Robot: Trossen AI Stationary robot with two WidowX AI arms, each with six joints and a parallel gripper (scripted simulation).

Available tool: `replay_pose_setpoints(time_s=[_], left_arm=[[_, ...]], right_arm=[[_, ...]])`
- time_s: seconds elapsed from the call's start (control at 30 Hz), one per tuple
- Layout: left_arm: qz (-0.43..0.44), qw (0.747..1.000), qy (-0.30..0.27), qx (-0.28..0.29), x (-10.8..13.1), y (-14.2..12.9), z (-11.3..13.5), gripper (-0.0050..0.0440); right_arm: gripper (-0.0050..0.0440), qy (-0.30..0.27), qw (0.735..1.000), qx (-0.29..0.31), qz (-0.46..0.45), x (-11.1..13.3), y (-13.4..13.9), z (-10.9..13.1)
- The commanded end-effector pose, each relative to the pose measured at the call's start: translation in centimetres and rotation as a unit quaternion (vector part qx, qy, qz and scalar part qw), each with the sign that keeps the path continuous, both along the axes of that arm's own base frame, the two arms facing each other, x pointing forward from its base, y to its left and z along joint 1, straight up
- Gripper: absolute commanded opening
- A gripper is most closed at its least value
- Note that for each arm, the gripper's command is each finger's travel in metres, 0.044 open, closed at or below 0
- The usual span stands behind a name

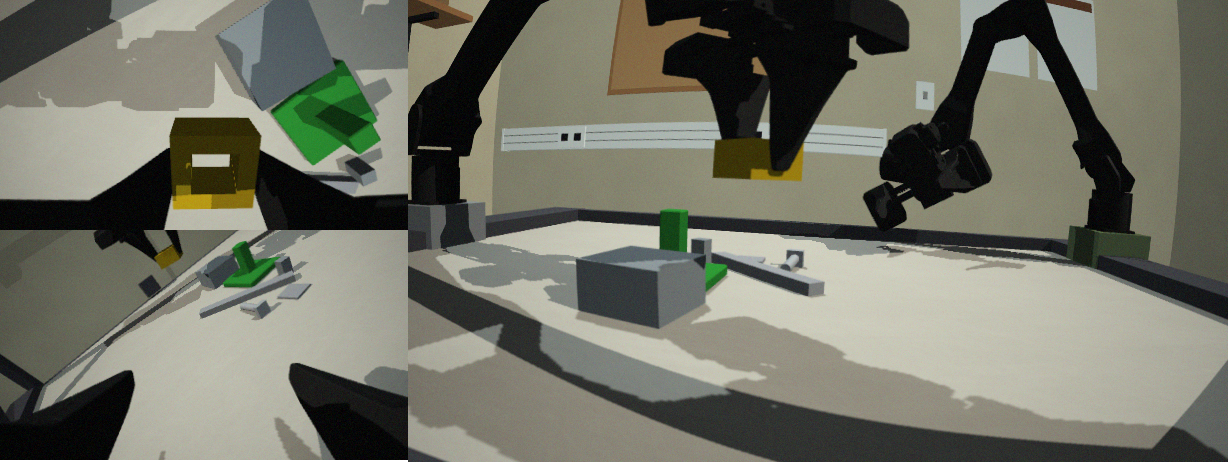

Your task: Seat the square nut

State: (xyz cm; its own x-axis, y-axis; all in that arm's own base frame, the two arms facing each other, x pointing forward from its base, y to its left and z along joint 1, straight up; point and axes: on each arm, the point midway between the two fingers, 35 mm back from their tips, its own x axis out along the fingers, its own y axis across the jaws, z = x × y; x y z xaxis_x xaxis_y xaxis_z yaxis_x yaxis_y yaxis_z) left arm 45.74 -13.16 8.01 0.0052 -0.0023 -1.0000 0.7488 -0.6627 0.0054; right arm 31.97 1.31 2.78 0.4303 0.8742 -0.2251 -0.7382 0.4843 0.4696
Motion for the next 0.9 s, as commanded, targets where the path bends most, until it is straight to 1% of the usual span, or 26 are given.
replay_pose_setpoints(time_s=[0.0, 0.3, 0.37, 0.4, 0.47, 0.7, 0.8, 0.87], left_arm=[[0.000, 0.999, -0.033, -0.009, 0.4, 0.0, 2.9, 0.0160], [0.000, 0.999, -0.033, -0.009, 0.4, 0.0, 2.9, 0.0160], [0.000, 0.999, -0.033, -0.009, 0.4, 0.0, 2.9, 0.0160], [0.000, 1.000, -0.025, -0.007, 0.1, 0.3, 2.4, 0.0160], [0.000, 1.000, -0.025, -0.007, -0.2, 0.6, 2.4, 0.0160], [0.000, 1.000, -0.025, -0.006, -1.8, 2.2, 2.3, 0.0160], [0.000, 1.000, -0.025, -0.006, -2.2, 2.6, 2.2, 0.0160], [0.000, 1.000, -0.025, -0.006, -2.4, 2.7, 2.2, 0.0160]], right_arm=[[0.0440, -0.038, 0.999, -0.018, -0.008, 0.8, -0.3, 0.7], [0.0440, -0.126, 0.990, -0.057, -0.010, 2.6, -1.1, 1.3], [0.0440, -0.126, 0.990, -0.057, -0.010, 2.6, -1.1, 1.3], [0.0440, -0.140, 0.988, -0.064, -0.012, 2.9, -1.2, 1.4], [0.0440, -0.136, 0.989, -0.061, -0.019, 2.9, -1.2, 1.5], [0.0440, -0.080, 0.995, -0.032, -0.044, 2.2, -0.9, 1.1], [0.0440, -0.081, 0.995, -0.030, -0.049, 2.3, -0.9, 1.1], [0.0440, -0.093, 0.994, -0.034, -0.051, 2.5, -1.0, 1.3]])
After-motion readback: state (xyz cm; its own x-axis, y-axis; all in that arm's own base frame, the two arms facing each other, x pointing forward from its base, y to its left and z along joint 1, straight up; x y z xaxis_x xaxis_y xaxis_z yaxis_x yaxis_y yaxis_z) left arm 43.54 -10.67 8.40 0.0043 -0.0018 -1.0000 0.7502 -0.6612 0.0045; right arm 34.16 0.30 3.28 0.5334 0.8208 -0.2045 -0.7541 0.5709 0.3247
